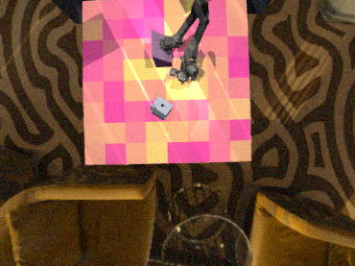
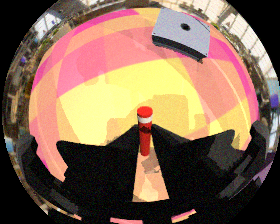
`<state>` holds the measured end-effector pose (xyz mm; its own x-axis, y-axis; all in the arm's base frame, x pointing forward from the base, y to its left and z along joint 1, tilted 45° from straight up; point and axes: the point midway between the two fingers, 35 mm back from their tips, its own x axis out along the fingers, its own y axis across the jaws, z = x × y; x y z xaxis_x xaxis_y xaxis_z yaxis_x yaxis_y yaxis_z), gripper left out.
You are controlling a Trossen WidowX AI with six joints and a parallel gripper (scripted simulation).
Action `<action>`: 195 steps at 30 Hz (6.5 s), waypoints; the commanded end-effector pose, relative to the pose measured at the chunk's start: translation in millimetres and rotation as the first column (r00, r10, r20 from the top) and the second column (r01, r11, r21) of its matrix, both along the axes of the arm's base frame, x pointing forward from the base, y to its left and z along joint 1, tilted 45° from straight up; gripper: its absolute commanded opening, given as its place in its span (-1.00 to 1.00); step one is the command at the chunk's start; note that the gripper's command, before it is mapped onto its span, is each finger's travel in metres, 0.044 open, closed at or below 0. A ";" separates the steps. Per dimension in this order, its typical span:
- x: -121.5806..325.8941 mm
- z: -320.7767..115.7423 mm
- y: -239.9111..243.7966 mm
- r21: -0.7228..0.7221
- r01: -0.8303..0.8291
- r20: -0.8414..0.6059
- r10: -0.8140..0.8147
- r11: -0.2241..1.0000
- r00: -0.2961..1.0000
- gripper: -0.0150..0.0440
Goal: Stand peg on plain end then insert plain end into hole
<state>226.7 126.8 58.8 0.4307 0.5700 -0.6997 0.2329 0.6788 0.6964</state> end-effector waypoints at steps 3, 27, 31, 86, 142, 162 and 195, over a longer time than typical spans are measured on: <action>-4.7 -0.8 -1.6 -0.013 0.038 0.026 -0.038 0.999 0.999 -0.33; -17.3 6.2 -4.0 -0.045 0.187 0.169 -0.177 0.981 0.970 -0.33; -19.6 7.2 -4.2 -0.049 0.212 0.194 -0.199 0.976 0.961 -0.33; -39.7 12.6 3.8 -0.051 0.379 0.375 -0.334 0.924 0.865 -0.33; -42.6 7.8 26.4 -0.048 0.335 0.393 -0.290 0.941 0.873 -0.33; -44.3 7.2 28.0 -0.051 0.359 0.418 -0.306 0.932 0.855 -0.33; -46.8 6.1 29.6 -0.048 0.398 0.456 -0.334 0.916 0.825 -0.33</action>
<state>181.2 154.9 66.3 0.8650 0.2204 -0.4507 0.1828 0.6981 0.6923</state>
